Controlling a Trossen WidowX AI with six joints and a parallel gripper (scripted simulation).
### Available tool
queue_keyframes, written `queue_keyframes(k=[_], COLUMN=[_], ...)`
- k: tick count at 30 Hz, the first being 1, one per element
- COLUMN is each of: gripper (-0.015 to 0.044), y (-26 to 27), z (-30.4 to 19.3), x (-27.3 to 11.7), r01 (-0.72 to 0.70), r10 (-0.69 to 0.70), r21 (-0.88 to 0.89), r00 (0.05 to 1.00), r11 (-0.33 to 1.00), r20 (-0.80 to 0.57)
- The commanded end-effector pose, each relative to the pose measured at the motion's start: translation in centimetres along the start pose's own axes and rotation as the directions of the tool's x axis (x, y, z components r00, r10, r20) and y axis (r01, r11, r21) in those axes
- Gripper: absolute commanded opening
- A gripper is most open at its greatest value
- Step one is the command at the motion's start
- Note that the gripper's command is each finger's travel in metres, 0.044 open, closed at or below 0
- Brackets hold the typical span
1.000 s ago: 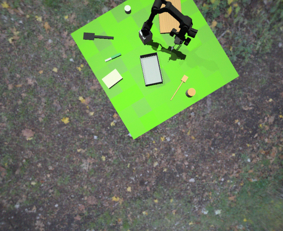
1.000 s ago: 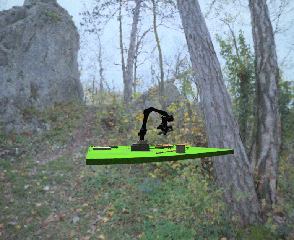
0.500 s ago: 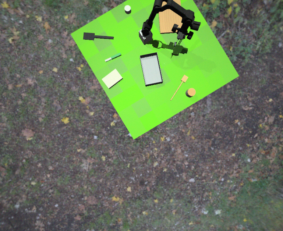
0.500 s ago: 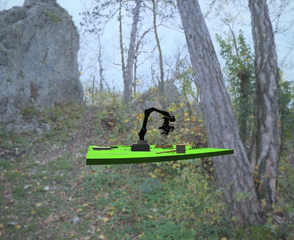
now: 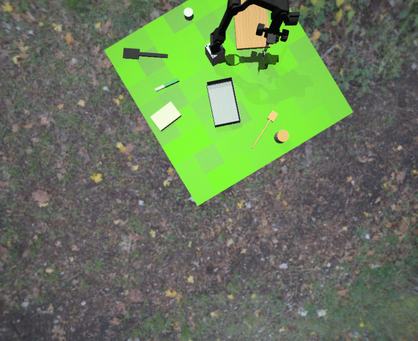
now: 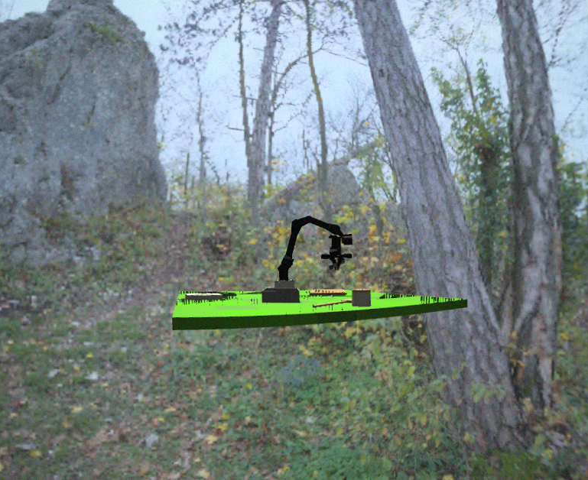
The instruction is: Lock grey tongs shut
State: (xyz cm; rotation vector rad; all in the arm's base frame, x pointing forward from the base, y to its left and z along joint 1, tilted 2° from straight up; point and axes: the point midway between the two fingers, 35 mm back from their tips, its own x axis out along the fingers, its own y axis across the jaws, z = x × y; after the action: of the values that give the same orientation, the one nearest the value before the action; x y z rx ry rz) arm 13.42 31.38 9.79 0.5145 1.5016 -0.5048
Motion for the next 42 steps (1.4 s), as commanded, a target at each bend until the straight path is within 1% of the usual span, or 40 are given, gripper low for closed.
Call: queue_keyframes(k=[1, 15, 30, 37, 42], gripper=[-0.0150, -0.0150, -0.0150, -0.0150, -0.0150], y=[-0.4, -3.6, -9.1, -12.2, -12.6], z=[-2.7, -10.6, -18.0, -20.9, -21.1], x=[-0.2, -0.3, -0.4, -0.5, -0.5], r01=[-0.006, -0.003, 0.000, 0.002, 0.003], r10=[0.006, -0.002, -0.012, -0.017, -0.018], r21=[-0.055, -0.246, -0.441, -0.523, -0.531], r00=[1.000, 1.000, 1.000, 1.000, 1.000], r11=[0.998, 0.969, 0.897, 0.852, 0.847], r20=[-0.011, -0.019, -0.023, -0.024, -0.024])
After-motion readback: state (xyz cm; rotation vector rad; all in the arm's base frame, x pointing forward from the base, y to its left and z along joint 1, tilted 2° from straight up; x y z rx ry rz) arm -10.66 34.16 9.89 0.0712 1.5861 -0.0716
